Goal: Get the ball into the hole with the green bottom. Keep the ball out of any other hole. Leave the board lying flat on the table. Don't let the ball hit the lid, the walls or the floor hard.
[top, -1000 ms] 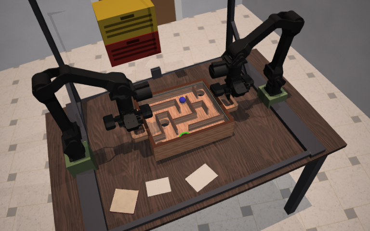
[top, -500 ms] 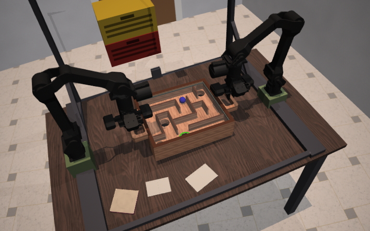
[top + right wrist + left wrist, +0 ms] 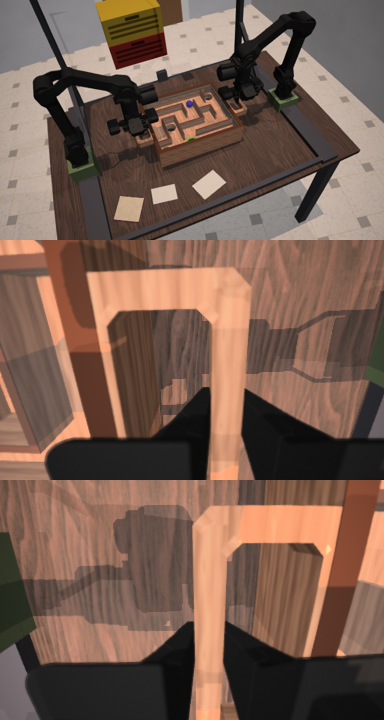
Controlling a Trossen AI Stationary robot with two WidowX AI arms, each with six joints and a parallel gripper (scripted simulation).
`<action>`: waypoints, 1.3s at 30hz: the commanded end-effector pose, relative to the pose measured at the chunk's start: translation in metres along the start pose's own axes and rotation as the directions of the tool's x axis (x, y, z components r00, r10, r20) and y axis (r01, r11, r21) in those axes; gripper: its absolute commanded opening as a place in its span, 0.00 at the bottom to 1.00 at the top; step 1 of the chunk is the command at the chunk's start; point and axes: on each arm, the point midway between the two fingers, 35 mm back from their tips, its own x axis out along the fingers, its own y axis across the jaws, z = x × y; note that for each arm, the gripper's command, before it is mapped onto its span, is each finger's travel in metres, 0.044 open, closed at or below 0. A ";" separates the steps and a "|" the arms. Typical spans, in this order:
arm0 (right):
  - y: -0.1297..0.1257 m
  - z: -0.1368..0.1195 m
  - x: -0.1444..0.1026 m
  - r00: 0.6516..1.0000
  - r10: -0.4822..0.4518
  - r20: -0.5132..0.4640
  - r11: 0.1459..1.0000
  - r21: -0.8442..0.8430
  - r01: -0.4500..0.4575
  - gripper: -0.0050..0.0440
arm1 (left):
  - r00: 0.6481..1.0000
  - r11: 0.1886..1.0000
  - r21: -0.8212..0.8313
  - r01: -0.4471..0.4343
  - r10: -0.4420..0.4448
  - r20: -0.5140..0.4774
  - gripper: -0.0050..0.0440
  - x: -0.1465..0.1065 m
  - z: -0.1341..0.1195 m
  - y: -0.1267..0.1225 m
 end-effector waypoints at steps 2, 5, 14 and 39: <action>0.008 -0.001 -0.014 0.999 0.052 -0.004 0.999 0.000 -0.052 0.00 | 0.999 0.999 0.001 0.036 -0.036 -0.008 0.00 -0.008 -0.001 -0.004; 0.008 -0.001 -0.014 0.999 0.052 -0.003 0.999 0.000 -0.052 0.00 | 0.999 0.999 0.001 0.034 -0.034 -0.008 0.00 -0.008 -0.001 -0.004; 0.008 -0.001 -0.014 0.999 0.052 -0.004 0.999 -0.001 -0.052 0.00 | 1.000 1.000 0.002 0.029 -0.029 -0.008 0.00 -0.006 -0.001 -0.002; 0.002 0.000 -0.001 0.996 0.094 -0.006 0.996 -0.002 -0.094 0.00 | 1.000 1.000 0.002 -0.022 0.022 -0.007 0.00 -0.019 0.000 -0.009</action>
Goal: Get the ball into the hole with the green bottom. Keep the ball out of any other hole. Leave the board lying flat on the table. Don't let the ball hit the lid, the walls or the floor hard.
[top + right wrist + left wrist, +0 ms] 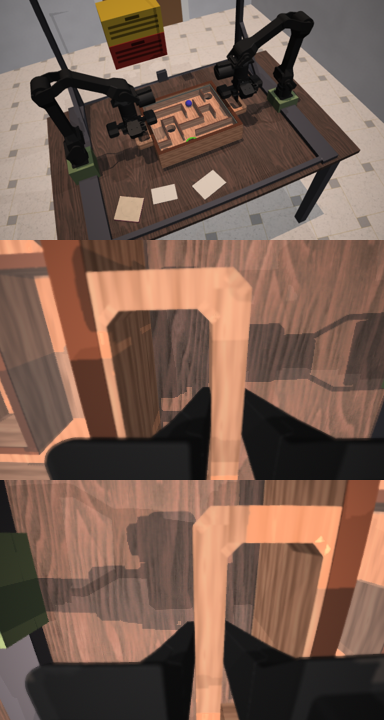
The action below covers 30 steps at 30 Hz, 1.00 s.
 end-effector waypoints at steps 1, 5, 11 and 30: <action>0.002 0.002 -0.004 0.997 0.071 -0.026 0.997 0.000 -0.072 0.00 | 0.999 1.000 0.002 -0.010 0.010 -0.031 0.00 -0.014 0.001 -0.008; 0.009 0.002 -0.013 0.998 0.045 -0.039 0.999 0.000 -0.045 0.00 | 0.999 1.000 0.002 0.018 -0.018 -0.042 0.00 -0.004 0.002 0.001; 0.009 0.004 -0.013 0.997 0.047 -0.054 0.999 0.000 -0.047 0.00 | 0.998 1.000 0.000 0.028 -0.028 -0.057 0.00 -0.006 0.003 -0.001; 0.006 0.000 -0.015 0.999 0.033 0.005 0.999 0.001 -0.033 0.00 | 0.999 0.999 -0.002 0.034 -0.034 0.006 0.00 -0.005 -0.001 -0.004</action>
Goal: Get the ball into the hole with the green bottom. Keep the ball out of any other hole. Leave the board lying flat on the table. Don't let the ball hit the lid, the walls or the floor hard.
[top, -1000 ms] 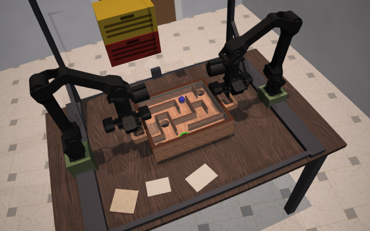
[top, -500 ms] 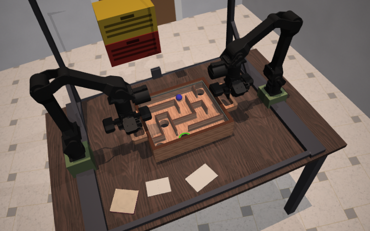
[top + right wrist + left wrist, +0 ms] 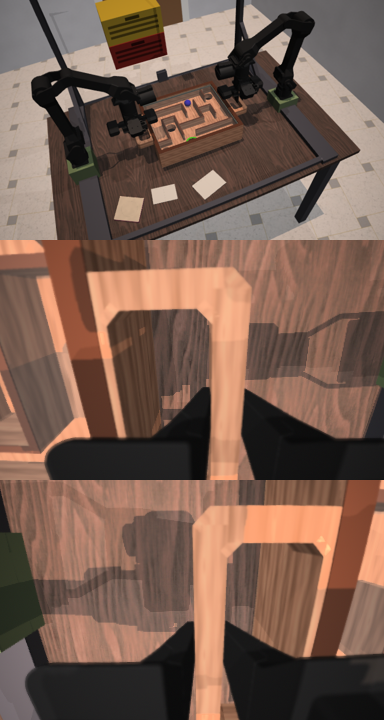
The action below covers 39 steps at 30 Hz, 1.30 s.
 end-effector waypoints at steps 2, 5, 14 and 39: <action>0.009 0.003 -0.019 0.999 0.009 -0.038 1.000 -0.001 -0.009 0.00 | 0.998 0.999 0.001 0.053 -0.053 -0.040 0.00 0.001 0.002 0.001; 0.007 0.005 -0.016 0.998 0.022 -0.060 1.000 -0.002 -0.022 0.00 | 0.996 0.998 0.000 0.057 -0.057 -0.064 0.00 -0.005 0.004 -0.003; 0.002 0.005 -0.010 0.997 0.027 -0.068 1.000 -0.001 -0.028 0.00 | 0.997 0.999 0.000 0.033 -0.033 -0.072 0.00 -0.007 0.004 -0.007; 0.008 0.000 -0.009 0.999 0.054 0.004 0.999 0.002 -0.054 0.00 | 1.000 1.000 -0.003 0.009 -0.009 0.002 0.00 -0.009 0.000 0.001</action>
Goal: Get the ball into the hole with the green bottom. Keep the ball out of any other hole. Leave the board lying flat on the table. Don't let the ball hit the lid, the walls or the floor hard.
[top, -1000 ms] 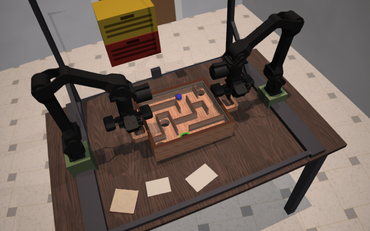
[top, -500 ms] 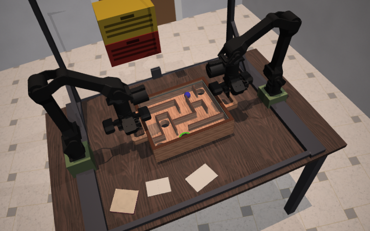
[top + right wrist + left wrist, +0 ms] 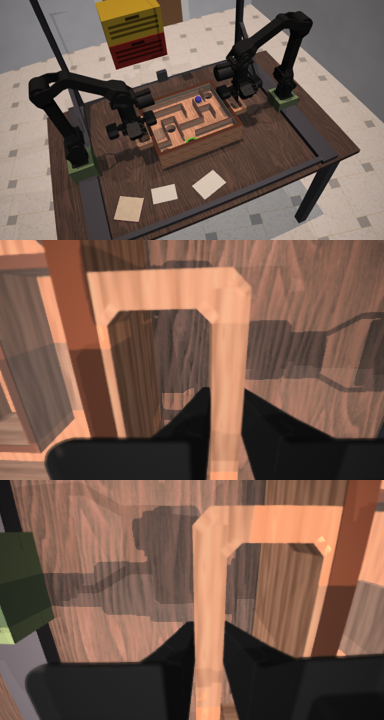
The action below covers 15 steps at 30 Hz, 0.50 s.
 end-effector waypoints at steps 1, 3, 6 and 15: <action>0.013 -0.003 -0.019 0.999 0.009 0.035 1.000 0.001 -0.009 0.00 | 0.998 0.998 -0.002 0.055 -0.055 0.036 0.00 0.000 -0.003 0.005; 0.014 -0.002 -0.022 1.000 -0.006 0.027 1.000 0.000 0.006 0.00 | 0.997 0.997 -0.002 0.071 -0.071 0.028 0.00 0.003 -0.003 0.005; 0.015 -0.003 -0.027 0.999 -0.031 0.036 1.000 0.001 0.031 0.00 | 0.995 0.996 -0.001 0.093 -0.093 0.039 0.00 0.009 -0.003 0.006; 0.003 -0.004 -0.010 0.998 0.020 0.053 1.000 0.001 -0.020 0.00 | 0.998 0.999 -0.002 0.042 -0.042 0.056 0.00 -0.009 -0.006 -0.006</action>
